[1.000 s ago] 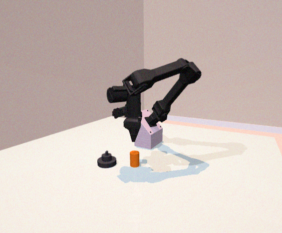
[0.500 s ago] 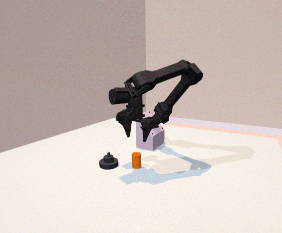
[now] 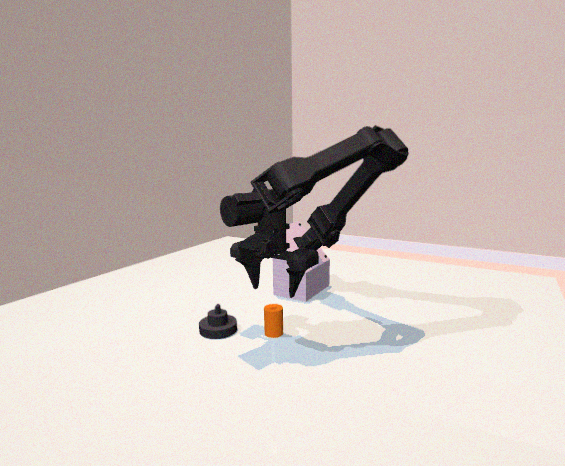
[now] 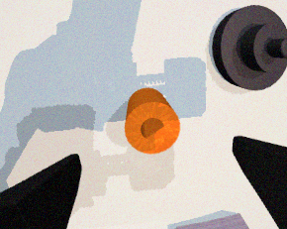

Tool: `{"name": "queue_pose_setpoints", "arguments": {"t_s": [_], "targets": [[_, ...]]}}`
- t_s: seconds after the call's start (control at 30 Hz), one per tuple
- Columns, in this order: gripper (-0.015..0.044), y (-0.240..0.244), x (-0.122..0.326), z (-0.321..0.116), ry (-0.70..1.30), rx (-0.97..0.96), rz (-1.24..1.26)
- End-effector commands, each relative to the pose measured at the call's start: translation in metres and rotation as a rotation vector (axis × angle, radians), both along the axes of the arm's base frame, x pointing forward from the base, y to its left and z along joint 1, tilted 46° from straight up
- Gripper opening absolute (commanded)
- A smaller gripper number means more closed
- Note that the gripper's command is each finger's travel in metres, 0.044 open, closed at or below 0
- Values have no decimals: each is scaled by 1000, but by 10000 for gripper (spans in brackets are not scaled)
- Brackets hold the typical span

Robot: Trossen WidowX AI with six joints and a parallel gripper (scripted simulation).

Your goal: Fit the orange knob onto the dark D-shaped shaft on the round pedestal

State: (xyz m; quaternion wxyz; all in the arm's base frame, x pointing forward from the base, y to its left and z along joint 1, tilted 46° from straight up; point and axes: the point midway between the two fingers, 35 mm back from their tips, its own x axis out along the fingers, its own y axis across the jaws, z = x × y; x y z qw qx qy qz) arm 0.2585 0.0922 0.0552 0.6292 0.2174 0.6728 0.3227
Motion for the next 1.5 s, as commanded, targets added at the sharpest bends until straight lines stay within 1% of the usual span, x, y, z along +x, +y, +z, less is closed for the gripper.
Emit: {"name": "queue_pose_setpoints", "arguments": {"t_s": [0.0, 1.47], "targets": [[440, 5, 0, -6, -1, 4, -6], [440, 56, -8, -56, 0, 7, -6]]}}
